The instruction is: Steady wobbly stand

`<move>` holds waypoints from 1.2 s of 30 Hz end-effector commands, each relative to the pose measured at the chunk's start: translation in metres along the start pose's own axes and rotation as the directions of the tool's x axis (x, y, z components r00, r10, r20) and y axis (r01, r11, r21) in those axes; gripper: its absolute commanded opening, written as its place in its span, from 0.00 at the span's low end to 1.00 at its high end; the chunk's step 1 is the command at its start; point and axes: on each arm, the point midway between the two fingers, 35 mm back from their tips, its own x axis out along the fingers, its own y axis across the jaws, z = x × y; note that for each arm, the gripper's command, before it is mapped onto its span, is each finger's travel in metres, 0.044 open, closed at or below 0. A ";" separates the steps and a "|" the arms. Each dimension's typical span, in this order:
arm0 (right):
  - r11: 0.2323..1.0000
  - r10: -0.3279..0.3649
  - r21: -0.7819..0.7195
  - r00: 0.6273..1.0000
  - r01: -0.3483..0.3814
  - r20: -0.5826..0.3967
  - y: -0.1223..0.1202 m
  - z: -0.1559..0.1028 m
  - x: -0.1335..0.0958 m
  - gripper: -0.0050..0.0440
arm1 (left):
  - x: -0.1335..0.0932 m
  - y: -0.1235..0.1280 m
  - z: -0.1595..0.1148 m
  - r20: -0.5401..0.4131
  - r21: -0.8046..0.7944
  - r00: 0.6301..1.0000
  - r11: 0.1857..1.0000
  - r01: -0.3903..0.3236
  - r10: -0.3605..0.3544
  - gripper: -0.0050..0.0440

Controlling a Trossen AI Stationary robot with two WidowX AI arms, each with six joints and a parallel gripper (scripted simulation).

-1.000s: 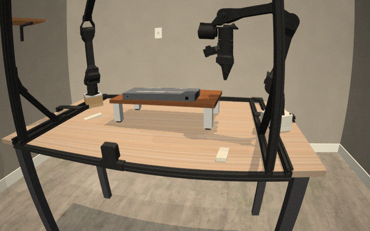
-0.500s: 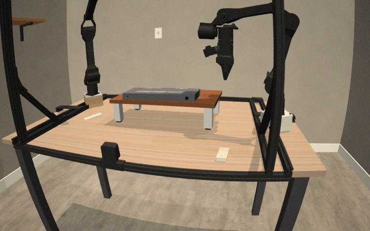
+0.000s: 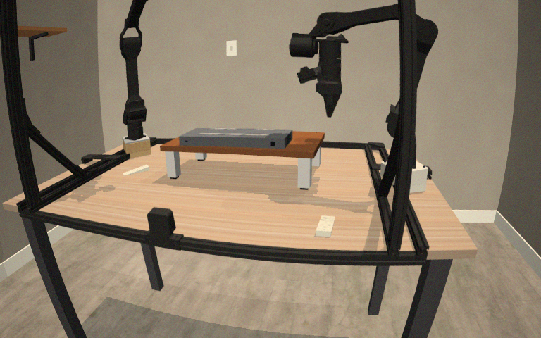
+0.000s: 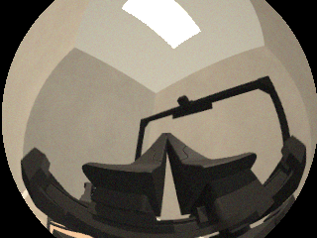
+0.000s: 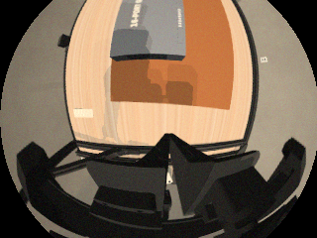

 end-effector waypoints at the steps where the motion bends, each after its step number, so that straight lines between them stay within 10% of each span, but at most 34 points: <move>1: 1.000 0.000 0.000 1.000 0.000 0.000 0.000 0.000 0.000 0.10 | 0.005 0.014 -0.077 -0.242 -0.042 0.969 0.998 -0.052 0.040 0.10; 8: 1.000 0.000 0.000 1.000 0.000 0.000 0.000 0.000 0.000 0.10 | 0.006 0.016 -0.090 -0.245 -0.036 0.969 0.998 -0.055 0.045 0.10; 18: 1.000 0.000 0.000 1.000 0.000 0.000 0.000 0.000 0.000 0.10 | -0.033 0.043 -0.239 -0.688 -0.055 0.716 0.974 -0.219 0.122 0.10; 25: 1.000 0.000 0.000 1.000 0.000 0.000 0.000 0.000 0.000 0.10 | -0.036 0.044 -0.247 -0.692 -0.048 0.711 0.974 -0.220 0.127 0.10; 35: 1.000 0.000 0.000 1.000 0.000 0.000 0.000 0.000 0.000 0.10 | -0.128 0.065 -0.366 -0.949 0.057 0.264 0.918 -0.392 0.172 0.10; 36: 1.000 0.000 0.000 1.000 0.000 0.000 0.000 0.000 0.000 0.10 | -0.129 0.066 -0.367 -0.949 0.057 0.264 0.918 -0.392 0.172 0.10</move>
